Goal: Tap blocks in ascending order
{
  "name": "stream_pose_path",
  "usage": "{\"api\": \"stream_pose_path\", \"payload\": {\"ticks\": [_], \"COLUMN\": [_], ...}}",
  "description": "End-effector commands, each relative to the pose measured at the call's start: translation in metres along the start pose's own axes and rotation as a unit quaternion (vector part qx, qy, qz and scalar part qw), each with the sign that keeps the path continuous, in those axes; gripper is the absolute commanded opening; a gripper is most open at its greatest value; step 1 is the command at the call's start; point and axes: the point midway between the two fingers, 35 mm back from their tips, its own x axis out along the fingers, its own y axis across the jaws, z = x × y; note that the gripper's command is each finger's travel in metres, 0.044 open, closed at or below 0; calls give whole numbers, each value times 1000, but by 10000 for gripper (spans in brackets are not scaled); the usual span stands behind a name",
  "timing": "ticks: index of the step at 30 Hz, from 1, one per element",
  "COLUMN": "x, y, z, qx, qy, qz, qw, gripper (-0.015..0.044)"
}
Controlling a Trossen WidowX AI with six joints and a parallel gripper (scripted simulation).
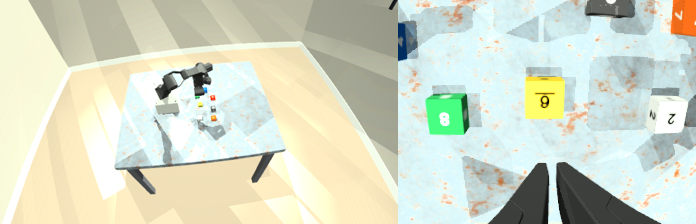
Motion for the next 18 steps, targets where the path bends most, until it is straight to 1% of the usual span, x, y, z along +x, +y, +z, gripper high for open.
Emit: {"api": "stream_pose_path", "payload": {"ticks": [1, 3, 8, 15, 16, 18], "x": [-7, -7, -6, -3, 5, 35], "y": [-30, -63, -129, -132, -132, -131], "z": [30, 52, 78, 79, 80, 82], "qx": [7, 7, 9, 9, 9, 9], "qy": [-5, -6, -5, -5, -5, -5], "qz": [8, 8, -1, -2, -1, -1], "qw": [1000, 1000, 1000, 1000, 1000, 1000], "gripper": [20, 20, 20, 20, 20, 20]}}
